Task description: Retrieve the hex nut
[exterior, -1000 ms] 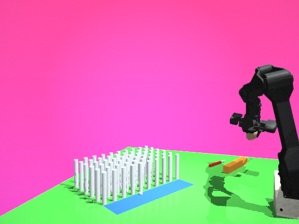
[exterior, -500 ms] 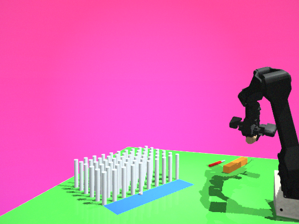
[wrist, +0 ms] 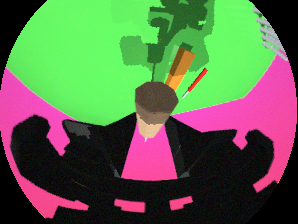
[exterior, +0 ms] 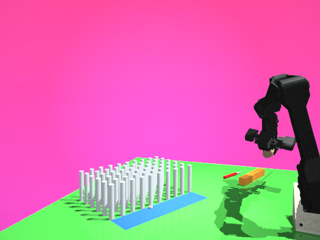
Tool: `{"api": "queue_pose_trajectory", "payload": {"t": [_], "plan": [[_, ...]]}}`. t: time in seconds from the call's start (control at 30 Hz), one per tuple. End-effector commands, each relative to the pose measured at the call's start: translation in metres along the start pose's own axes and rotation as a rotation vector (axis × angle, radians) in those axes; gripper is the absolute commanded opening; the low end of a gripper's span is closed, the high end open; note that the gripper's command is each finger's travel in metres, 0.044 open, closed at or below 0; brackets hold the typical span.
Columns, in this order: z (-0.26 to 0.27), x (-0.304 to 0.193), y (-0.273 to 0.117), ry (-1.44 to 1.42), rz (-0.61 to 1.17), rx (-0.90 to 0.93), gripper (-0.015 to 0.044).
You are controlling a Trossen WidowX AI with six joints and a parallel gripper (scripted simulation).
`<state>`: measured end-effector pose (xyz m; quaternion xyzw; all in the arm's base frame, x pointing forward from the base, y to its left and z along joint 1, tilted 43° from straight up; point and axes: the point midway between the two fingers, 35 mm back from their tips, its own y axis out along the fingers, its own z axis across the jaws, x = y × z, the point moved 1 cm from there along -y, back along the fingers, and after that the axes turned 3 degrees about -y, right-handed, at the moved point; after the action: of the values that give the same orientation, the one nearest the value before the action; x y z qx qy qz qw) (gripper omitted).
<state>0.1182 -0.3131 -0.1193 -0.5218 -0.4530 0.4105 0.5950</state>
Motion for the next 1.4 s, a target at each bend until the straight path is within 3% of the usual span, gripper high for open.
{"api": "queue_pose_trajectory", "payload": {"t": [0.0,1.37], "plan": [[0.0,0.002,0.004,0.004,0.003,-0.002,0.0],[0.002,0.025,0.041,0.004,0.003,-0.002,0.0]]}}
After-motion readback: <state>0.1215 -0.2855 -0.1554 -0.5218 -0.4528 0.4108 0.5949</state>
